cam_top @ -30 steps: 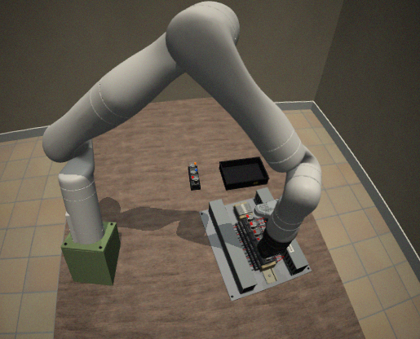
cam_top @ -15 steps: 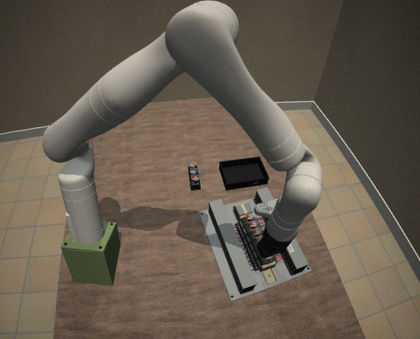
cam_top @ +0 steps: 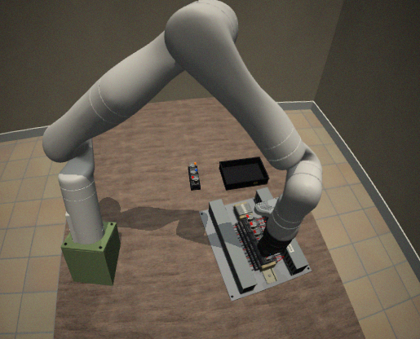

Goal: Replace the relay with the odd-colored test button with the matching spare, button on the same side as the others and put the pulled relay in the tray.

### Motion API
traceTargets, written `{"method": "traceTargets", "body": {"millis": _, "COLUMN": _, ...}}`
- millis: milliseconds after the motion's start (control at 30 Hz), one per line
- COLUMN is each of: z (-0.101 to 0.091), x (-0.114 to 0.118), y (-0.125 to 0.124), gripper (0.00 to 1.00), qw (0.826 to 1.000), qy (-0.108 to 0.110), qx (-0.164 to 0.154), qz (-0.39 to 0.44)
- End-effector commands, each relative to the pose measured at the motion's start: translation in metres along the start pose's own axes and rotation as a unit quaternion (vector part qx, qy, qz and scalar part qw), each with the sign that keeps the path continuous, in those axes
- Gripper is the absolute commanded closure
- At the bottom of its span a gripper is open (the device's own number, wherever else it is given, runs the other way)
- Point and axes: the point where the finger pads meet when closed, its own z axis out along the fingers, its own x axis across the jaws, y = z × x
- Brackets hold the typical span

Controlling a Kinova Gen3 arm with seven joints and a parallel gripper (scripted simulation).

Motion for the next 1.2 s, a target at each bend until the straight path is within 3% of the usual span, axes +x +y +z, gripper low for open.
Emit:
{"method": "traceTargets", "body": {"millis": 0, "z": -0.0022, "x": 0.0006, "y": 0.0007, "gripper": 1.0, "qw": 1.0, "qy": 0.001, "qx": -0.001, "qz": 0.0}}
{"method": "traceTargets", "body": {"millis": 1167, "z": -0.0078, "x": 0.0006, "y": 0.0, "gripper": 1.0, "qw": 1.0, "qy": 0.001, "qx": -0.001, "qz": 0.0}}
